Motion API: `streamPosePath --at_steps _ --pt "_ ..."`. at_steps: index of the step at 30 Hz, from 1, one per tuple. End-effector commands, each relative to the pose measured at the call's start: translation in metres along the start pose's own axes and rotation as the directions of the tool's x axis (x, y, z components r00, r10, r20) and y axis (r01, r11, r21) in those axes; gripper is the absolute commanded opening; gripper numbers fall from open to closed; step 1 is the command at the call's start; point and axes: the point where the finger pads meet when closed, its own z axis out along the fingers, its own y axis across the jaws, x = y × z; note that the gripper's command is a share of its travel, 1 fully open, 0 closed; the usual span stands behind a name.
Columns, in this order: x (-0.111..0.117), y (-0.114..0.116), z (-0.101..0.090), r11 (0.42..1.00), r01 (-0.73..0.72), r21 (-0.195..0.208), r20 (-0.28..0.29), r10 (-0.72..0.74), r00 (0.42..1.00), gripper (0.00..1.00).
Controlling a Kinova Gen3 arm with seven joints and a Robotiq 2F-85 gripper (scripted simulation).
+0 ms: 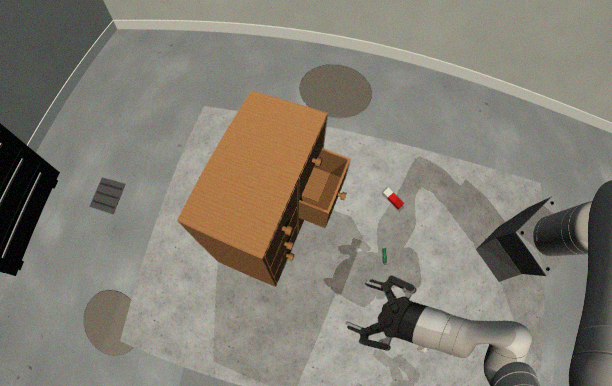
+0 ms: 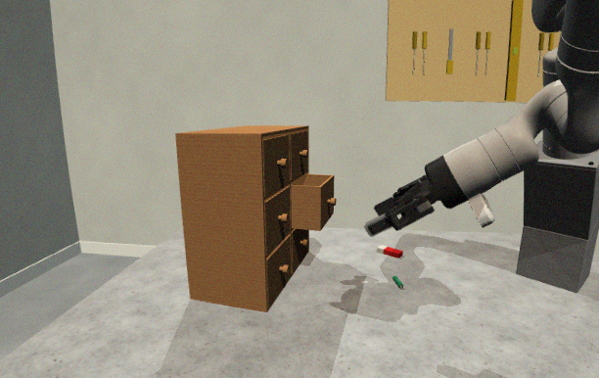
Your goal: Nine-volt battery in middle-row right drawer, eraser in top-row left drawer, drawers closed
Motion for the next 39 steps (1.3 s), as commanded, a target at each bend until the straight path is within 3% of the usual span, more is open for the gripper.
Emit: streamPosePath --at_steps 1,11,24,25,39 --pt "0.008 0.0 -0.002 1.0 0.018 -0.017 0.012 -0.017 1.0 1.0" --pt "0.013 0.009 -0.009 0.997 0.003 -0.081 0.053 0.001 0.999 1.0" --pt "0.014 0.011 -0.011 0.995 0.0 -0.095 0.06 0.006 0.998 1.0" --pt "0.014 0.011 -0.011 0.995 0.0 -0.095 0.06 0.006 0.998 0.0" --pt "0.014 0.011 -0.011 0.995 0.0 -0.095 0.06 0.006 0.998 0.0"
